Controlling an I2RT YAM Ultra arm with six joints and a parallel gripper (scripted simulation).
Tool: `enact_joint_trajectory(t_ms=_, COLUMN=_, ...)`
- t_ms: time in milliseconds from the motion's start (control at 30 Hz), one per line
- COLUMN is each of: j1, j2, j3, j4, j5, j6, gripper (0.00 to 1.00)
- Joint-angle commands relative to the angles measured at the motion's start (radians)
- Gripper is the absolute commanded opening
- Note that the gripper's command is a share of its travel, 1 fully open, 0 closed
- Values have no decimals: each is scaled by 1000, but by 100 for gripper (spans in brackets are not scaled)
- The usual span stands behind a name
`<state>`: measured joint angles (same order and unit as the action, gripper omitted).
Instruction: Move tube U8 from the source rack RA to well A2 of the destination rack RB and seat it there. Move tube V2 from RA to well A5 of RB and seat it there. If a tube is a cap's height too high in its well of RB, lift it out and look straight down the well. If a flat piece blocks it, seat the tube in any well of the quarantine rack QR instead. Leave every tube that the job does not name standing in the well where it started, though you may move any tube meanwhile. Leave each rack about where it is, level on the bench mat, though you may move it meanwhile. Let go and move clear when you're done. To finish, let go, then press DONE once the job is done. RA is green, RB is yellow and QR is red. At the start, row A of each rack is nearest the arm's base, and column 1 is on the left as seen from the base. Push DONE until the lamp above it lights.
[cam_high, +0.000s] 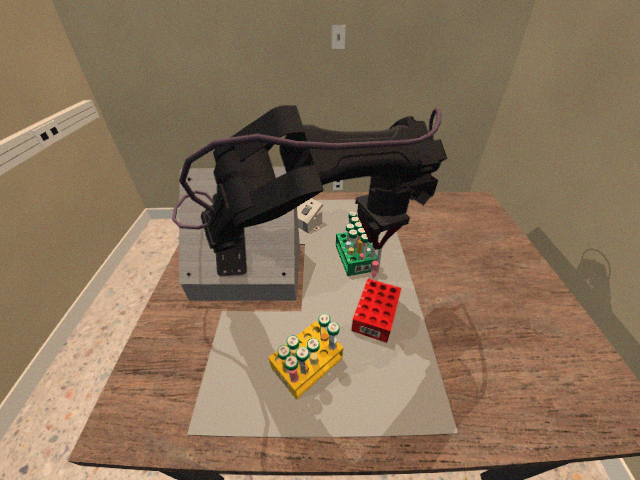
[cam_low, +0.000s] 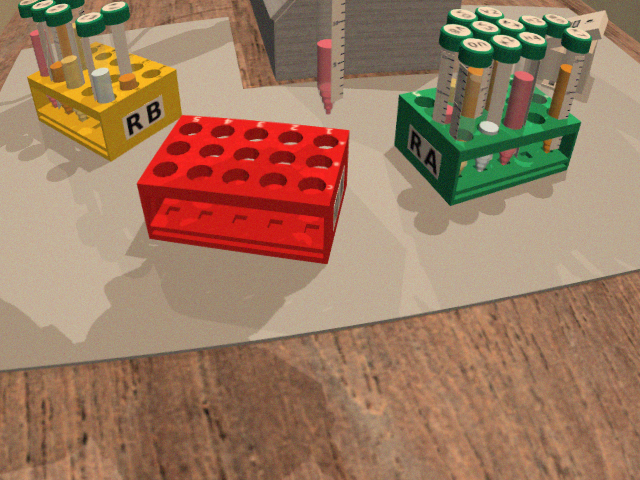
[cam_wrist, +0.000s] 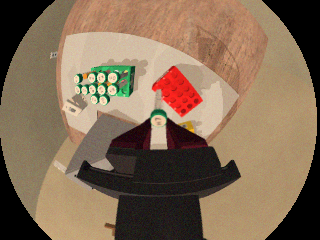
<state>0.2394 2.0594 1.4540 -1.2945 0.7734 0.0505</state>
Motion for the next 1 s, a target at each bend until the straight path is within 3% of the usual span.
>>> enact_joint_trajectory(t_ms=0, j1=2, j2=18, j3=53, j4=-16, j5=16, j6=-27, gripper=0)
enact_joint_trajectory(t_ms=500, j1=-31, j2=67, j3=158, j4=-42, j5=25, j6=-67, gripper=0)
enact_joint_trajectory(t_ms=967, j1=-25, j2=53, j3=141, j4=-33, j5=16, j6=-59, gripper=0)
